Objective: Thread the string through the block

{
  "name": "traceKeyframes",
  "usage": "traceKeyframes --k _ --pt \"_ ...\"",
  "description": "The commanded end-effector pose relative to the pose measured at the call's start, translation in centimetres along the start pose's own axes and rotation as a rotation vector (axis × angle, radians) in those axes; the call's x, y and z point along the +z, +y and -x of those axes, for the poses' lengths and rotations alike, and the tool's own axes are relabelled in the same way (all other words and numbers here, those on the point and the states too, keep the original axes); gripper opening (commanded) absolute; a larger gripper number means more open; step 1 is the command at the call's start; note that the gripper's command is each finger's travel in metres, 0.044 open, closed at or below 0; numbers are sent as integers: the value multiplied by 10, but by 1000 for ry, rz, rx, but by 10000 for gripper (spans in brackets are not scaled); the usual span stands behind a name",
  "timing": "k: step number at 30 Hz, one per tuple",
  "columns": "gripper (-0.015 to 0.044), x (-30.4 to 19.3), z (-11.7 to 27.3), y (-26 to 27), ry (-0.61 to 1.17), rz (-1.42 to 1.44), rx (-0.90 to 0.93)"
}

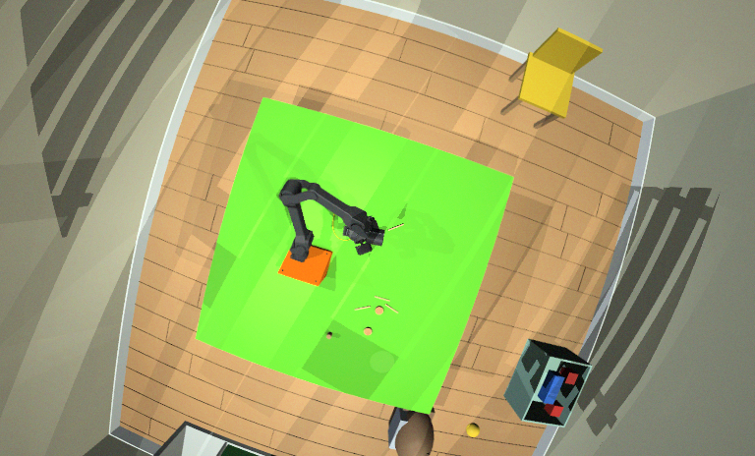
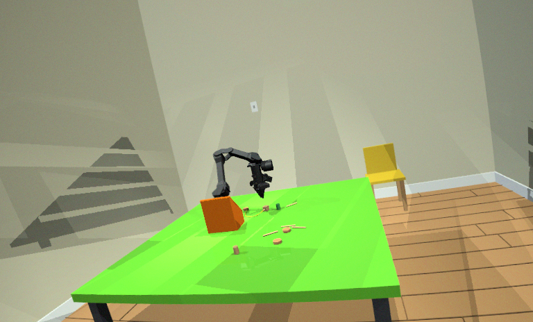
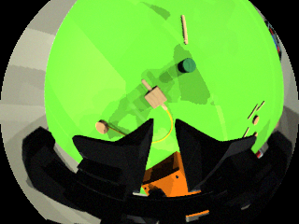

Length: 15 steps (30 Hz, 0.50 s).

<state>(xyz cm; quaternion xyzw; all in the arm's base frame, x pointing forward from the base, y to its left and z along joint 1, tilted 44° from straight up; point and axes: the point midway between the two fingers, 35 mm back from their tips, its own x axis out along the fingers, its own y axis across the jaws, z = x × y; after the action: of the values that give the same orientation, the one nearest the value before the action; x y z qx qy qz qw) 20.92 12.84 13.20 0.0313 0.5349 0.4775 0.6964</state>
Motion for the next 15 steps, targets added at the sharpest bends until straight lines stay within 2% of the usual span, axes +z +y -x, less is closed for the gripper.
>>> traceKeyframes --k 1,15 --pt "124 14 0 9 -6 -773 -5" --pt "124 23 0 17 -8 -1406 -1"
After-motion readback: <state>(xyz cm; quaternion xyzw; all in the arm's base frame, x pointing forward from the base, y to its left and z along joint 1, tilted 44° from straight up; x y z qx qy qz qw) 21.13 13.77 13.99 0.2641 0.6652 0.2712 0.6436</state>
